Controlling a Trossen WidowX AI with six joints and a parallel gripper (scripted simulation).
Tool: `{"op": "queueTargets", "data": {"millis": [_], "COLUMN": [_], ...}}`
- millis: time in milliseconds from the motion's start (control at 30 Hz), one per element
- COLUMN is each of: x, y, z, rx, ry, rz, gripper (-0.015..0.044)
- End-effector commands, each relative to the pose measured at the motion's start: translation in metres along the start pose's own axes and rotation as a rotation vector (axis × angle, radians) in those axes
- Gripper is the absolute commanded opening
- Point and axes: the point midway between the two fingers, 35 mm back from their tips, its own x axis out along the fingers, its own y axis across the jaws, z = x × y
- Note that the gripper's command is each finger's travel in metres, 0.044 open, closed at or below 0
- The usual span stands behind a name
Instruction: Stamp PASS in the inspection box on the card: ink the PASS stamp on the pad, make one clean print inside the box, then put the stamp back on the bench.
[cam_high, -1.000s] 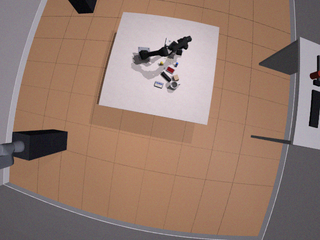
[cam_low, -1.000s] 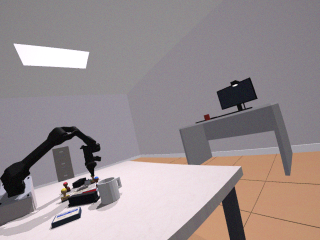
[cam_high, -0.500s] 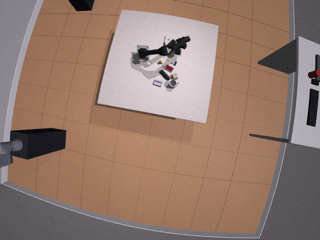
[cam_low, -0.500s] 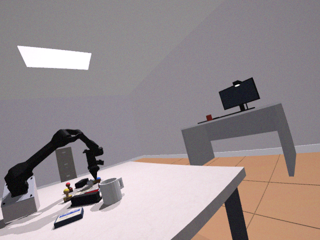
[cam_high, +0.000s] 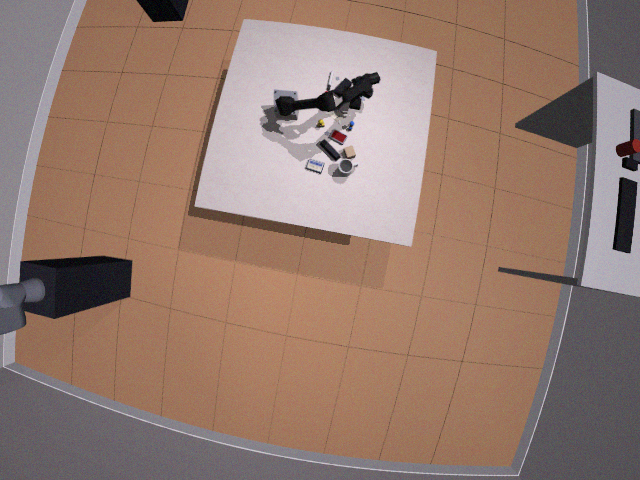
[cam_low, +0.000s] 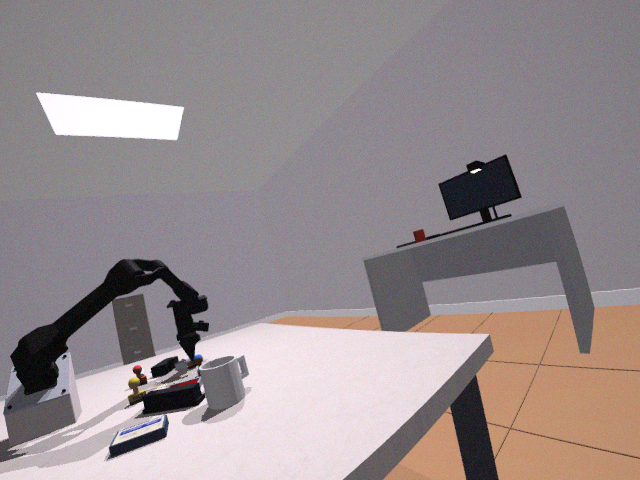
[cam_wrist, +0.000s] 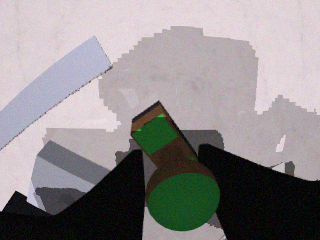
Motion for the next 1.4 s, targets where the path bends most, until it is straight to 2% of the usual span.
{"op": "queueTargets", "data": {"millis": [0, 167, 267, 1367], "x": [0.0, 0.0, -0.001, -0.017], "y": [0.0, 0.0, 0.0, 0.0], "z": [0.0, 0.0, 0.0, 0.001], "rx": [0.001, 0.001, 0.001, 0.0], "ry": [0.0, 0.0, 0.0, 0.0], "rz": [0.0, 0.0, 0.0, 0.002], "gripper": [0.0105, 0.0072, 0.0, 0.0]}}
